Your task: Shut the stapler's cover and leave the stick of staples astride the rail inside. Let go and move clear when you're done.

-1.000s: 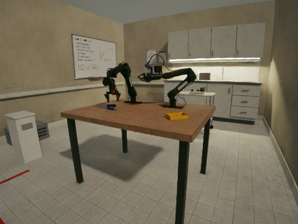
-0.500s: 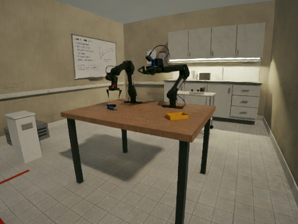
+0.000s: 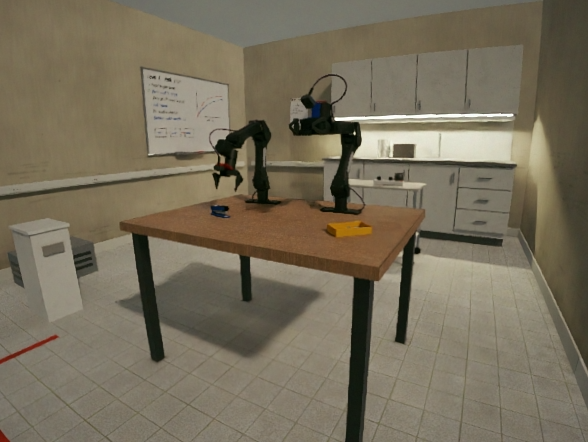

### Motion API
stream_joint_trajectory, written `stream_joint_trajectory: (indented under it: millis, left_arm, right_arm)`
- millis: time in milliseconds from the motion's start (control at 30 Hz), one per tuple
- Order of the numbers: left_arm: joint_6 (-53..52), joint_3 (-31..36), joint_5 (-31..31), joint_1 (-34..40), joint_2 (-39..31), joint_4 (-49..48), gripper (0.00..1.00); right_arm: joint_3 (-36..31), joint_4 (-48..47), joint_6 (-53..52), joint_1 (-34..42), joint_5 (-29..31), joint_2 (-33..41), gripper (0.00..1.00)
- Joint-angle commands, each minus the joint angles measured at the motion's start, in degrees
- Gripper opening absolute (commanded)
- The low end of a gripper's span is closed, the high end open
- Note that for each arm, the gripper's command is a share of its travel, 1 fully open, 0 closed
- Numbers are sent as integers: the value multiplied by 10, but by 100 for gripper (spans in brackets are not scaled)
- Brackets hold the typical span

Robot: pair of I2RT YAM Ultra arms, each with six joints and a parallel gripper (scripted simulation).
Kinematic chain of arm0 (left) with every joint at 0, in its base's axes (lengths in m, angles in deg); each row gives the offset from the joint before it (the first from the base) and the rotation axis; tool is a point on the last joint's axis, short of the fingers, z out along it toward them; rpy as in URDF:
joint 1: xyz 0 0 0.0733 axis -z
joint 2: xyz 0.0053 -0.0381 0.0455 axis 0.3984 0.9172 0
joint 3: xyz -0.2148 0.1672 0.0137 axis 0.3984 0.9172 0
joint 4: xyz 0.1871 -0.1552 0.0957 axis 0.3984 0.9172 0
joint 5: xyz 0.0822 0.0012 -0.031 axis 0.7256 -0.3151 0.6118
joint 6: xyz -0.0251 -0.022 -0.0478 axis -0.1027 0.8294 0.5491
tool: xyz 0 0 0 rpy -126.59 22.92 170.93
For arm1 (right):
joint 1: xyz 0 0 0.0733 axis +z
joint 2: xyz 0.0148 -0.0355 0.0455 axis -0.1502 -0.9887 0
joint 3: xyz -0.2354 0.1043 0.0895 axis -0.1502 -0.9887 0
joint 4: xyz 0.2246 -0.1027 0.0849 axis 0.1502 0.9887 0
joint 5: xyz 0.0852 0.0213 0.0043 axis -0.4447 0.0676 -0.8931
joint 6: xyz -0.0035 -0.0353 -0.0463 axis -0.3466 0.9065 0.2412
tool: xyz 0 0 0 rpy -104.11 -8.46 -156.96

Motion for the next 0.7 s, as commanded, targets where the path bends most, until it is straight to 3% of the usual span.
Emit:
stream_joint_trajectory:
  millis: [0, 467, 667]
  left_arm:
    - [-10, -26, -17, -20, 9, 10, 100]
    - [-8, -31, -12, -27, 7, 8, 100]
    - [-8, -31, -12, -27, 7, 8, 100]
  right_arm:
    - [-8, -16, -14, -2, 7, 18, 100]
    - [-7, -29, -21, -3, -8, 20, 100]
    - [-13, -91, -58, -10, -48, 102, 100]
